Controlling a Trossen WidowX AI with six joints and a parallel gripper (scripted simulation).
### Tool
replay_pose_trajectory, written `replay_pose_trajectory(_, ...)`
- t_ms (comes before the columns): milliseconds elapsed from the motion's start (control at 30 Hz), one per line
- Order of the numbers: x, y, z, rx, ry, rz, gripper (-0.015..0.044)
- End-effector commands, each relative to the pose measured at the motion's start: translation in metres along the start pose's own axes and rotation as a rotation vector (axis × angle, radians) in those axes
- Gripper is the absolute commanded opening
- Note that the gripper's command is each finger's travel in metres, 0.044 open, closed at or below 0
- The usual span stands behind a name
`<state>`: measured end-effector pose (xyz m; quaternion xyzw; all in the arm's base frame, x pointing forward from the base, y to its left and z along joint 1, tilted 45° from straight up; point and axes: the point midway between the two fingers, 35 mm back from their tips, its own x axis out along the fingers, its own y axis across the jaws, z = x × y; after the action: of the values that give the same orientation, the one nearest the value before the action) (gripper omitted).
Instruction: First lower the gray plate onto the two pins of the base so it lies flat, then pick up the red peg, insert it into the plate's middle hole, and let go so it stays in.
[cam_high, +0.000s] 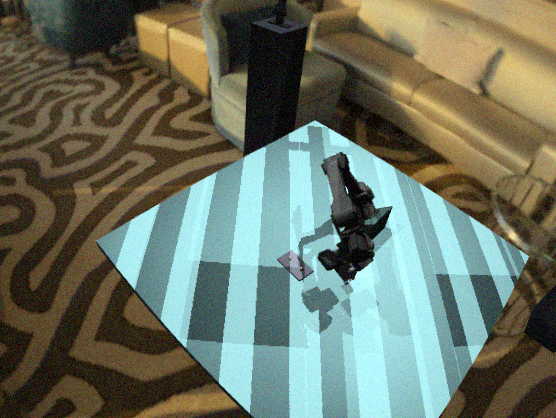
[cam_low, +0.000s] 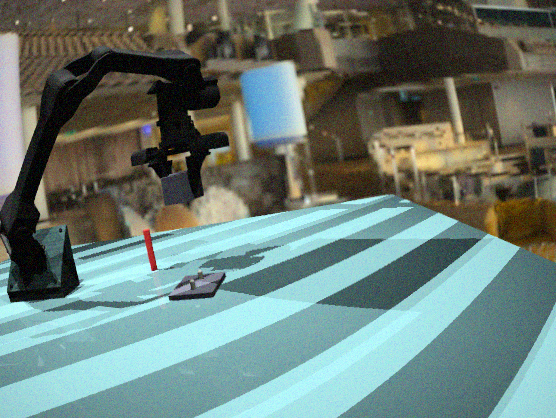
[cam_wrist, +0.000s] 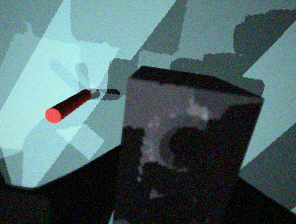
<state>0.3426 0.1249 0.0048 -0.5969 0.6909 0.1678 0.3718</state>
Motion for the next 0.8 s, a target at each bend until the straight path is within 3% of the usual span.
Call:
replay_pose_trajectory(0,-0.011,0.001,-0.001,0.006,-0.003,0.004,0.0)
replay_pose_trajectory(767,0.017,-0.032,-0.05,-0.059,-0.022,0.014,0.0)
